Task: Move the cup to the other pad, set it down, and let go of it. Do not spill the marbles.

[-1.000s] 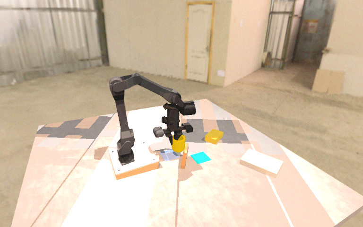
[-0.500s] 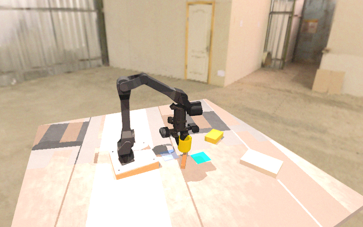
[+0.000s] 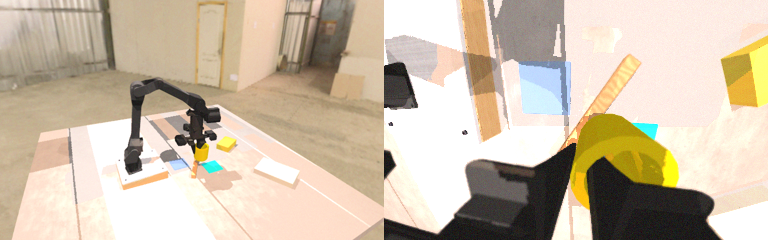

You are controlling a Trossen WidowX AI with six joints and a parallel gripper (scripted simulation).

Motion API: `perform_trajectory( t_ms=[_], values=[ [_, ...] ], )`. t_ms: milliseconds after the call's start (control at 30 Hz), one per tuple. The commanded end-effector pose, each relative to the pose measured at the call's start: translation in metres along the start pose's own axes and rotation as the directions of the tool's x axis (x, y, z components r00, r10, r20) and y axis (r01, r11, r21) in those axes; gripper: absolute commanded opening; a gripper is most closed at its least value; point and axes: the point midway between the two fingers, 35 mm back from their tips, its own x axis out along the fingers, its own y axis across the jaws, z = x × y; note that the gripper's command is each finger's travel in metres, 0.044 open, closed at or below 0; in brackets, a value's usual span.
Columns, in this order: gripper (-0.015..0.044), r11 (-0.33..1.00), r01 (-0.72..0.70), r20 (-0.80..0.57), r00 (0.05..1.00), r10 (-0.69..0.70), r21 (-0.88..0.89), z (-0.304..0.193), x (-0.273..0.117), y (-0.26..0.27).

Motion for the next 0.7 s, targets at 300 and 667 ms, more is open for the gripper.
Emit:
perform_trajectory(
  t_ms=[300, 667],
  values=[
    [0.0, 1.0, 0.008, -0.008, 1.0, -0.008, -0.001, -0.013, -0.004, -0.022],
    [0.0, 1.0, 0.009, -0.008, 1.0, -0.009, -0.001, -0.021, -0.006, -0.037]
  ],
)
